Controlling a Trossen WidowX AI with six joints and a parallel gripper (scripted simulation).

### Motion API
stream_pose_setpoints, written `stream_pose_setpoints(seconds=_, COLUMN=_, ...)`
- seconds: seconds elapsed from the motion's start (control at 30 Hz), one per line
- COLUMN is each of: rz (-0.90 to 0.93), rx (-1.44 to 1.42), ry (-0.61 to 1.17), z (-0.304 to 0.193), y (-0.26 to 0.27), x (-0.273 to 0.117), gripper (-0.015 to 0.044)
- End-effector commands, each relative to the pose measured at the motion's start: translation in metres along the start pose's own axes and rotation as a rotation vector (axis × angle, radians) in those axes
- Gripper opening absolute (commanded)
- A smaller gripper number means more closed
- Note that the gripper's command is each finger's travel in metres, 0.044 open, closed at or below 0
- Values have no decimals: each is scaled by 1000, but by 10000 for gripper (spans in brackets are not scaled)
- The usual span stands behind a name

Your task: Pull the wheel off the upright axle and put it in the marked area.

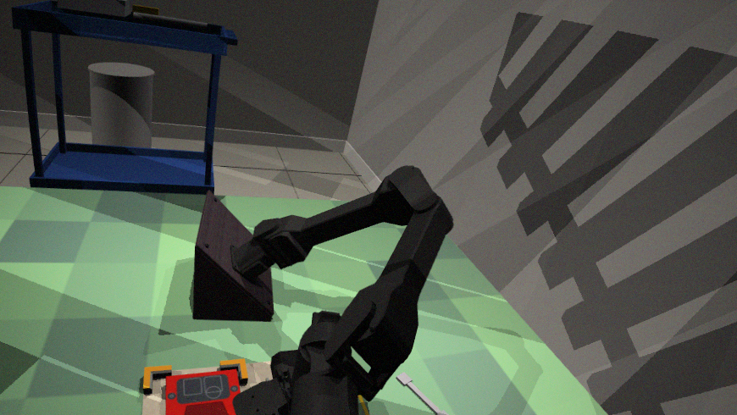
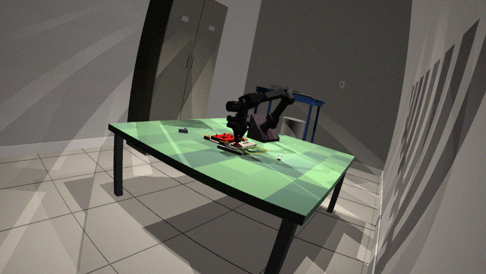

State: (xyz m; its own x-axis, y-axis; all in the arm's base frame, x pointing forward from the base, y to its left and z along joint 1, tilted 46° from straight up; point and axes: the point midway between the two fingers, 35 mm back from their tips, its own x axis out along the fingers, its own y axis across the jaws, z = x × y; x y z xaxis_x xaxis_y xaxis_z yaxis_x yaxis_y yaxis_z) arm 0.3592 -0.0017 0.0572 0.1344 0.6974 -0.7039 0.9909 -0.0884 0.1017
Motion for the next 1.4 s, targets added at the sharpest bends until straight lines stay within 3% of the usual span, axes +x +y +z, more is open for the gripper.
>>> stream_pose_setpoints(seconds=0.0, rz=3, rx=0, ry=-1, z=1, y=0, x=-4, gripper=0)
stream_pose_setpoints(seconds=1.37, rz=5, rx=2, ry=0, z=1, y=0, x=-17, gripper=0)
